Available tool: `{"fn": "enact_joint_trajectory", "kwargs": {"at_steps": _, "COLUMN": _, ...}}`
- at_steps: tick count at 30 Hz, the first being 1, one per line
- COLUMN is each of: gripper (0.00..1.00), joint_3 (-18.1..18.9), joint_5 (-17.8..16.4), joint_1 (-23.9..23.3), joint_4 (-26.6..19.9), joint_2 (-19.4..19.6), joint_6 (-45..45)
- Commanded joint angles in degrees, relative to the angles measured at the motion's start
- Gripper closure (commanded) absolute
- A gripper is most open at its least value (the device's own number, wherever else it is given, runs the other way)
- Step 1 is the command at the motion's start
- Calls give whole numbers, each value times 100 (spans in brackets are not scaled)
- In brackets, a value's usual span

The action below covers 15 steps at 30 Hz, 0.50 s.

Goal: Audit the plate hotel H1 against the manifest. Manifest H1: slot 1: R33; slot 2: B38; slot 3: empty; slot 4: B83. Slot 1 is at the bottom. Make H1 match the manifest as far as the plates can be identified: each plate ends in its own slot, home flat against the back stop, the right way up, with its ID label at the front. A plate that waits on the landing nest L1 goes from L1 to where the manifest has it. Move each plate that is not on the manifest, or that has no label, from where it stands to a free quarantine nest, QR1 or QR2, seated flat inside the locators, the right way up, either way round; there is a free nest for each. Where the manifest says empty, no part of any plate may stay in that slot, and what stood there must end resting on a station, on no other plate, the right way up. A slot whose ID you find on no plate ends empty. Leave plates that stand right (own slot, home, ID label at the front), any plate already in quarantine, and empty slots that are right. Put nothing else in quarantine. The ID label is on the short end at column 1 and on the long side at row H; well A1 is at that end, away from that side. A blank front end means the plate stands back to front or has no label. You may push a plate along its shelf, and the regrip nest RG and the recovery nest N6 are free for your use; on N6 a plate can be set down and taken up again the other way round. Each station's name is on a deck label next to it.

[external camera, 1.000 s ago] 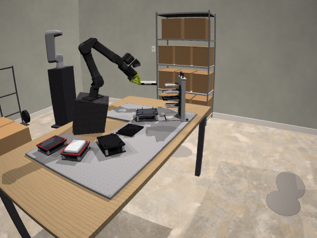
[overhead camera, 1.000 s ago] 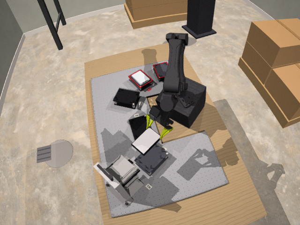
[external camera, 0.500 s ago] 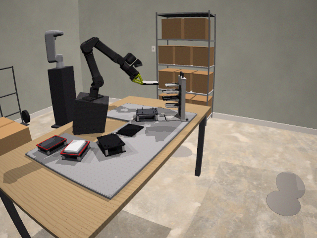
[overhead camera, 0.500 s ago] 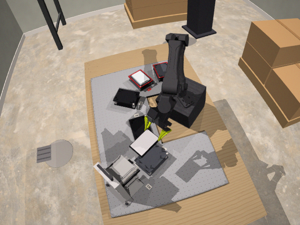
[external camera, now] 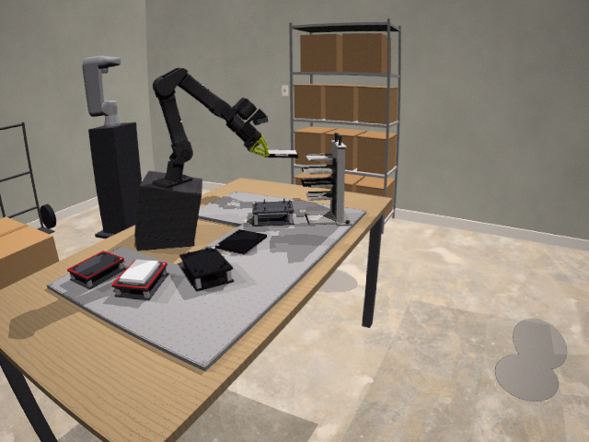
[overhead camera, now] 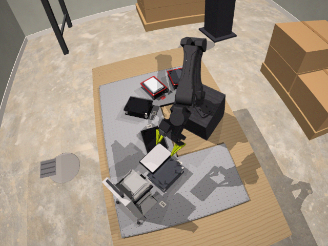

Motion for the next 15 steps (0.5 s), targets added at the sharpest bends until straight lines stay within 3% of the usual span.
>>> {"fn": "enact_joint_trajectory", "kwargs": {"at_steps": 1, "gripper": 14, "joint_3": 225, "joint_5": -47, "joint_1": -89, "joint_4": 123, "joint_2": 111, "joint_6": -58}}
{"fn": "enact_joint_trajectory", "kwargs": {"at_steps": 15, "gripper": 14, "joint_3": 425, "joint_5": -159, "joint_1": -222, "joint_4": 218, "joint_2": 378, "joint_6": -135}}
